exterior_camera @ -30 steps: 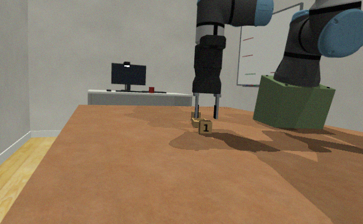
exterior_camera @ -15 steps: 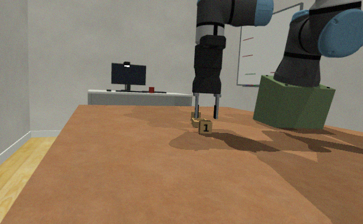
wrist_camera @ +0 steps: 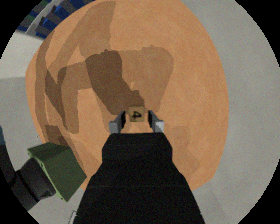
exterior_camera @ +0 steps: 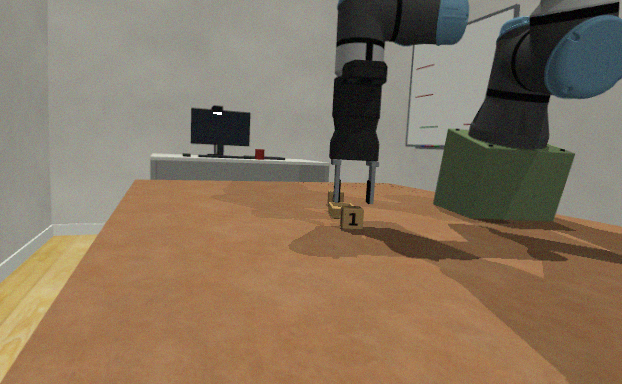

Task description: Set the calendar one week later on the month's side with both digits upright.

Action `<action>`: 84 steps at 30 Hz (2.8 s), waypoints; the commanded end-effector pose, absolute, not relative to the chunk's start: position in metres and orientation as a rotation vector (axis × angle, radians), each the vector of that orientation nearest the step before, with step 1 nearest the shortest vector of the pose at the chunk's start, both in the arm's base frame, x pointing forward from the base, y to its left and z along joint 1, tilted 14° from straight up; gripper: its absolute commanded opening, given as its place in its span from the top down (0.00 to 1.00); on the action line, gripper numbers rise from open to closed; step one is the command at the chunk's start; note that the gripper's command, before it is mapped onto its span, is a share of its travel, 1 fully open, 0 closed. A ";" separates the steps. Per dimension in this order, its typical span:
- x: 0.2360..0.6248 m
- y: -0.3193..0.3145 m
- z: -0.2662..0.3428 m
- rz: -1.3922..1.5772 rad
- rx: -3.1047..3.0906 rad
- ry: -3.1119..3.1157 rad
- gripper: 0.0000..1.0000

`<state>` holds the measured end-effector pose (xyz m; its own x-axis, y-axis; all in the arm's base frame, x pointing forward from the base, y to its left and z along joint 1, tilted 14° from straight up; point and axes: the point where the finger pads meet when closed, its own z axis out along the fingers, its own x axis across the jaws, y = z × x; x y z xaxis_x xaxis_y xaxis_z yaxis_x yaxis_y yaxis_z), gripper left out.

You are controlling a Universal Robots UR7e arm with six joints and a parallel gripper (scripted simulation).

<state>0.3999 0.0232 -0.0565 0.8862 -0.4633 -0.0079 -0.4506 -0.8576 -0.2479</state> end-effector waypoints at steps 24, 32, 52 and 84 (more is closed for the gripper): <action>0.403 0.030 -0.085 -0.078 -2.812 0.692 0.10; 0.403 0.030 -0.085 -0.078 -2.812 0.692 0.10; 0.403 0.030 -0.085 -0.078 -2.812 0.692 0.10; 0.403 0.030 -0.085 -0.078 -2.812 0.692 0.40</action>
<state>0.4031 0.0298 -0.0853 0.8862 -0.4633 -0.0079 -0.4506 -0.8576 -0.2479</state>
